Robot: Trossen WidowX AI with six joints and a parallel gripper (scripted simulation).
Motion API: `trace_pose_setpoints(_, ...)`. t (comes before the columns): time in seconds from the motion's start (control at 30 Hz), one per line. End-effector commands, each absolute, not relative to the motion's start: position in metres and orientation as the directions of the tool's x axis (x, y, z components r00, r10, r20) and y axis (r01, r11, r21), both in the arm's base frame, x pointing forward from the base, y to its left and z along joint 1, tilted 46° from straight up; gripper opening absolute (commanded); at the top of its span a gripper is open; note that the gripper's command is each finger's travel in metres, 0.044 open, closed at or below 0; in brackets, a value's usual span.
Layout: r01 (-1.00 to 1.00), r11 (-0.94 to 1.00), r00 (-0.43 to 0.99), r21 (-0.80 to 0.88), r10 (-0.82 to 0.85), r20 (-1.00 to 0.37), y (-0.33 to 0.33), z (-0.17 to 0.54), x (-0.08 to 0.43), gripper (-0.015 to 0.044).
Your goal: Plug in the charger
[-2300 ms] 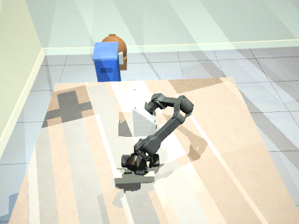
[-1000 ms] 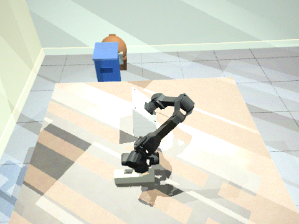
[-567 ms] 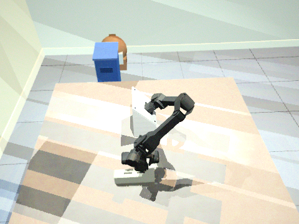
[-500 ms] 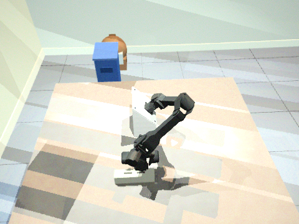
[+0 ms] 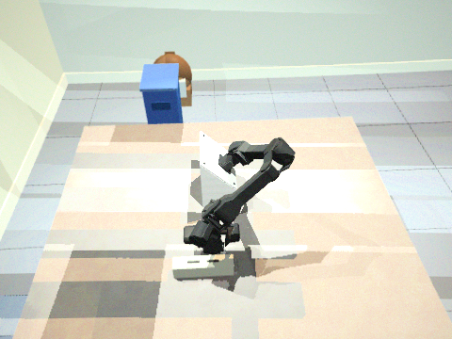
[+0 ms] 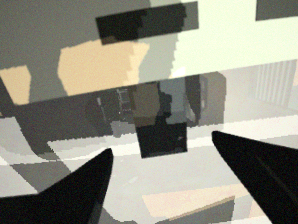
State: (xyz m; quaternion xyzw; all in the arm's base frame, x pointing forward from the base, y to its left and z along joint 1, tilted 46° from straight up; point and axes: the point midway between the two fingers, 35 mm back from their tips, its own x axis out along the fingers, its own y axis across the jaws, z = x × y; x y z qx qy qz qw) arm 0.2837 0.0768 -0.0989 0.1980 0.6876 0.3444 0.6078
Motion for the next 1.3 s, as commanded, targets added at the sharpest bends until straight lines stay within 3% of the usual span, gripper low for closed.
trace_pose_setpoints(0.0, -0.149, 0.685, -0.187, 0.713, 0.689, -0.701, 0.076, -0.1, 0.278, 0.044)
trace_pose_setpoints(0.83, -0.148, 0.685, -0.188, 0.713, 0.689, -0.7, 0.071, -0.1, 0.25, 0.044)
trace_pose_setpoints(0.9, -0.142, 0.686, -0.133, 0.714, 0.701, -0.7, 0.067, -0.097, 0.258, 0.044)
trace_pose_setpoints(1.13, -0.142, 0.688, 0.357, 0.712, 0.706, -0.611, 0.023, -0.052, 0.281, 0.044)
trace_pose_setpoints(1.27, -0.146, 0.688, 0.399, 0.711, 0.699, -0.594, 0.019, -0.046, 0.281, 0.044)
